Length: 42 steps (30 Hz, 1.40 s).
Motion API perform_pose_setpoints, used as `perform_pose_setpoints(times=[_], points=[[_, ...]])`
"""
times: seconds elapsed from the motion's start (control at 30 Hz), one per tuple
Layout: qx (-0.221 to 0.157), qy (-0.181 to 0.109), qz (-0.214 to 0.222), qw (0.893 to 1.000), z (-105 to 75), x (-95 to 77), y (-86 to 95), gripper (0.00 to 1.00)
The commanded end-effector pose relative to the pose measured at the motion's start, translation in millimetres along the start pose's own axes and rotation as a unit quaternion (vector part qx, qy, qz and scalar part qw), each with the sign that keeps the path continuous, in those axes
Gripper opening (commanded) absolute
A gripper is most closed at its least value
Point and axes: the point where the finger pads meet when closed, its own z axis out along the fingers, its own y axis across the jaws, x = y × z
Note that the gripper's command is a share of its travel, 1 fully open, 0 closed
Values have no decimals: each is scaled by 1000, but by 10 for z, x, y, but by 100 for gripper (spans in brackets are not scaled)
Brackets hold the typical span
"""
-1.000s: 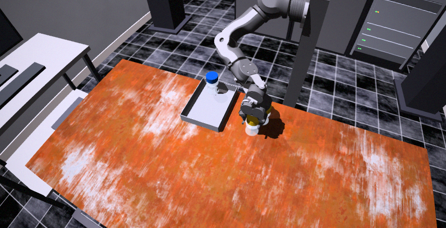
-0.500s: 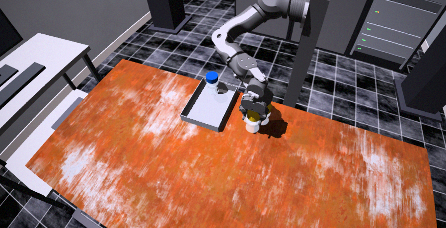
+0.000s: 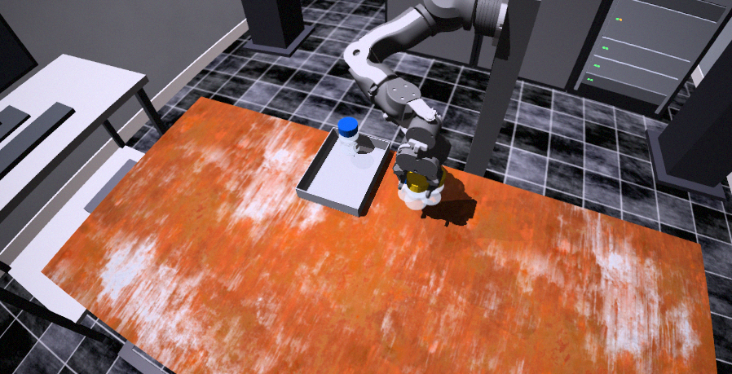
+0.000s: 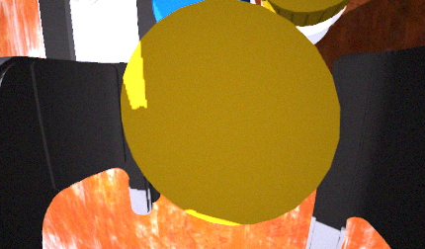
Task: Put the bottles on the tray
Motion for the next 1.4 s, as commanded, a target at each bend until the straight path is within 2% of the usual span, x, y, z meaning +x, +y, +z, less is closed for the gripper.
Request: perform_pose_setpoints(times=[0.0, 0.17, 0.5, 0.73, 1.07, 1.3, 1.37], points=[[2, 3, 4, 1000, -3, 10, -8, 0], [2, 3, 4, 1000, -3, 10, -8, 0], [3, 4, 4, 1000, -305, 12, -11, 0], [3, 4, 4, 1000, -305, 12, -11, 0], [4, 5, 4, 1000, -504, 18, -17, 0], [4, 5, 4, 1000, -504, 18, -17, 0], [1, 2, 3, 1000, -515, -57, 25, 0]])
